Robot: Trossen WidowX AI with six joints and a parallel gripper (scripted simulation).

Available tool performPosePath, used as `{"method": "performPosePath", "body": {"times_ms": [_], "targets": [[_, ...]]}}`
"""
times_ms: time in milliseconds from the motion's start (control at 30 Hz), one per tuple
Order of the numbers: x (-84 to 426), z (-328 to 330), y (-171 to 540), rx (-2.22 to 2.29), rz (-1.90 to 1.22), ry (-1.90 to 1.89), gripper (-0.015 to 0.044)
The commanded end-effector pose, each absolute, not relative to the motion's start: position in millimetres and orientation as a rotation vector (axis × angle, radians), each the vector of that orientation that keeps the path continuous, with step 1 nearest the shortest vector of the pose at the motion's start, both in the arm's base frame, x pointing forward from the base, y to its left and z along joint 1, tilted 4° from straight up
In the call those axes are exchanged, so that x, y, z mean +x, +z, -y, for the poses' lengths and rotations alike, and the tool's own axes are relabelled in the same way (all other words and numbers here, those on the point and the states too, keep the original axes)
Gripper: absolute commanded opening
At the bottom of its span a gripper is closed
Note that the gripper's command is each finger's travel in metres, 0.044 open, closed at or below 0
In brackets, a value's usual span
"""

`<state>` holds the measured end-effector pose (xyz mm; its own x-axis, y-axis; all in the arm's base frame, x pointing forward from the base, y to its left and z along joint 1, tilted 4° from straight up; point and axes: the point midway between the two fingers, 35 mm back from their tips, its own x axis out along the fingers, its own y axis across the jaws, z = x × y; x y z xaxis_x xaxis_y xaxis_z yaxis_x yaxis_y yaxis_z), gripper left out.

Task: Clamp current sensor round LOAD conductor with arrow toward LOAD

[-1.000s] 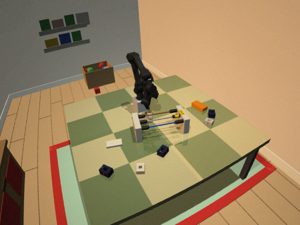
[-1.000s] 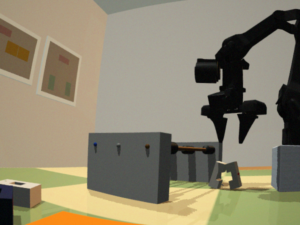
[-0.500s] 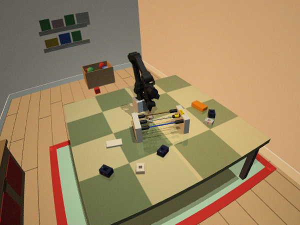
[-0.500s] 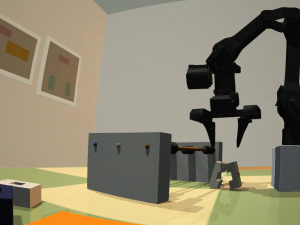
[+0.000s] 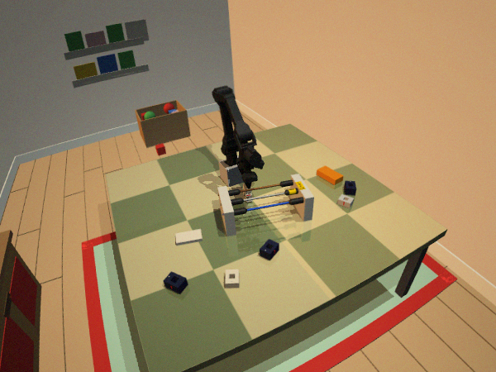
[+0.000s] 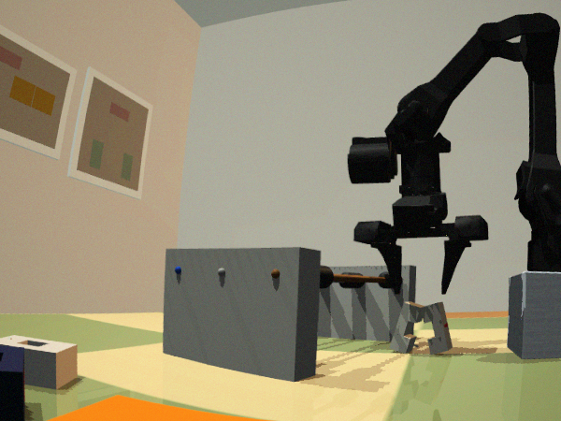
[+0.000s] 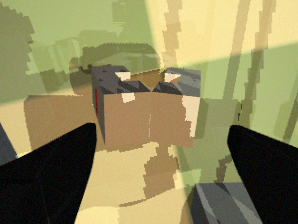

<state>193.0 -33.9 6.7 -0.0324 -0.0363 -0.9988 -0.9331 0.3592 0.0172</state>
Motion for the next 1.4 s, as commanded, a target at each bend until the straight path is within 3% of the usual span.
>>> {"method": "performPosePath", "body": {"times_ms": [0,400,1000,1233,1367], "targets": [[190,33,-2,-0.945,-1.412,0.943,0.032],[187,33,-17,-0.945,-1.412,0.943,0.032],[190,34,-13,-0.949,-1.411,0.933,0.02],[197,34,8,-0.949,-1.411,0.935,0.0016],[201,34,29,-0.948,-1.41,0.936,0.0]]}}
